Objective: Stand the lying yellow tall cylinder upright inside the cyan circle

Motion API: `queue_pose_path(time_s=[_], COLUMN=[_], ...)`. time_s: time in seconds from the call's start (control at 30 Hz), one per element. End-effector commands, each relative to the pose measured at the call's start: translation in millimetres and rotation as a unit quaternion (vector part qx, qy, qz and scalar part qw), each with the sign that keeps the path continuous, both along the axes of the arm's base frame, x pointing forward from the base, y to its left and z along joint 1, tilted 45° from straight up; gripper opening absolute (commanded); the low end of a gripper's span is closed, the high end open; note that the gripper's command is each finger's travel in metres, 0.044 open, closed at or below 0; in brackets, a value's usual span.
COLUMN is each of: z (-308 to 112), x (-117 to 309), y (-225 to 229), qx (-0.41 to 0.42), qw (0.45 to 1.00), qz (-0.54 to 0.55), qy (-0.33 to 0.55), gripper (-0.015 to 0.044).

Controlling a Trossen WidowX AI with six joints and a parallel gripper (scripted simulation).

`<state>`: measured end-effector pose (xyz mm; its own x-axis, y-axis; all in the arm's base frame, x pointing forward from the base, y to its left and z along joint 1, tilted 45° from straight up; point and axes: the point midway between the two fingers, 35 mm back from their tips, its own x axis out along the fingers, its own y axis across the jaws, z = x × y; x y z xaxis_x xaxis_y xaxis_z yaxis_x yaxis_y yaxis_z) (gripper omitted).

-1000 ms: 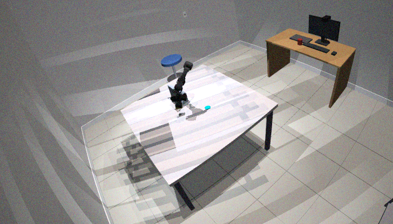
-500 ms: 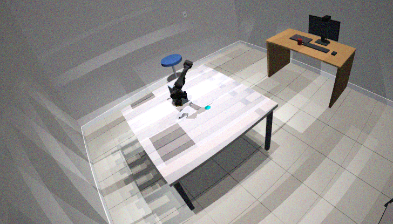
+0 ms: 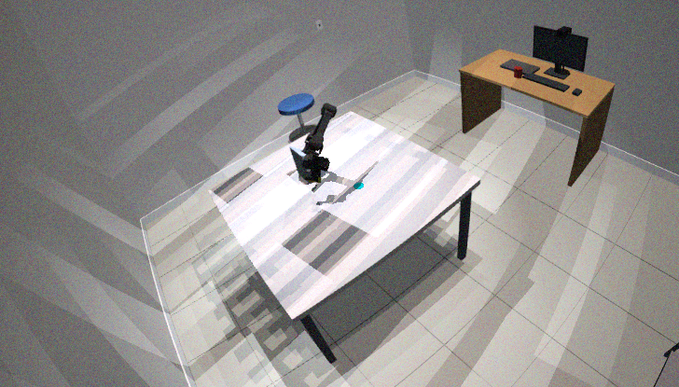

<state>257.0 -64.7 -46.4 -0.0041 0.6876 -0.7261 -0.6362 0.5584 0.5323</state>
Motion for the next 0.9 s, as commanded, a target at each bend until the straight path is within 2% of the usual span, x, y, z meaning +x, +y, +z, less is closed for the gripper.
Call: queue_pose_path(time_s=[0.0, 0.87], z=[8, 55], x=[8, 49], y=[3, 40], qx=[-0.003, -0.006], qw=[1.000, 0.978], qz=[-0.018, -0.159], qy=[0.011, 0.138], gripper=[0.0105, 0.0105])
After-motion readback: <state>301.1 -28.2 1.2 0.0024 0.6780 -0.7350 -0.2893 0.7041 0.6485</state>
